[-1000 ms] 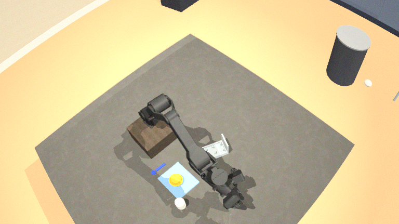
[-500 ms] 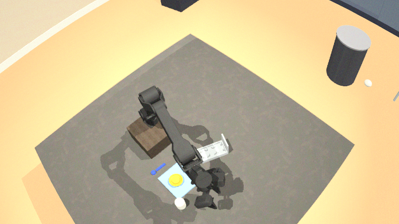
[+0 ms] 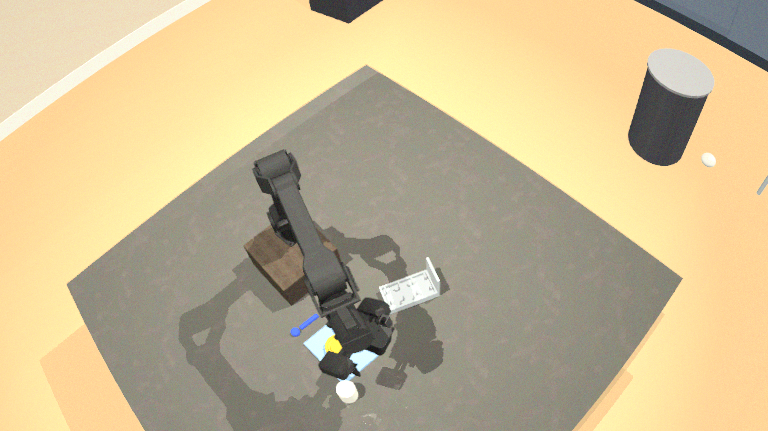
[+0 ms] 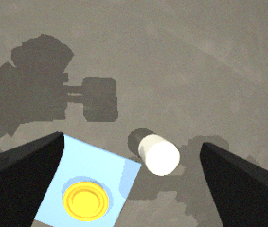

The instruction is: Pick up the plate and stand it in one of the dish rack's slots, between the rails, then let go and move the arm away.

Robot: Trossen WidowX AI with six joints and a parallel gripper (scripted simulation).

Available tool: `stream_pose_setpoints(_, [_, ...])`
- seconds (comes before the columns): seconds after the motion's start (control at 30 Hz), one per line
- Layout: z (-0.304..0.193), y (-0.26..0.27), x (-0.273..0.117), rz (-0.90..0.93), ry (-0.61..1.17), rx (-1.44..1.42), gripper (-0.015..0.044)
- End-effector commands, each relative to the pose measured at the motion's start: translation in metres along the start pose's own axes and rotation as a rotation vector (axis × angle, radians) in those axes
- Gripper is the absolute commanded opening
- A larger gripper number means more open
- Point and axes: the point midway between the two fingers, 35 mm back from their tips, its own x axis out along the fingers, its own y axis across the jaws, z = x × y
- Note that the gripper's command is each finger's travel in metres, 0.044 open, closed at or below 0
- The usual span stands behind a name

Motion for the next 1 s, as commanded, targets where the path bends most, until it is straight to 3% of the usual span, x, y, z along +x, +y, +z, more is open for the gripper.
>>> stream_pose_setpoints(0.0, [-0.025,0.006,-0.010,0.023,0.081,0.084,0.0400])
stream_pose_setpoints(0.33, [-0.091,0.026,-0.051,0.070,0.308,0.327,0.0400])
stream_pose_setpoints(0.5, [-0.095,0.028,-0.054,0.073,0.323,0.343,0.0400])
stream_pose_setpoints(0.57, [-0.098,0.027,-0.043,0.072,0.323,0.342,0.0400])
stream_pose_setpoints(0.77, [-0.128,0.038,0.044,0.073,0.323,0.343,0.0400])
stream_pose_setpoints(0.97, [-0.136,0.046,0.051,0.073,0.324,0.343,0.0400])
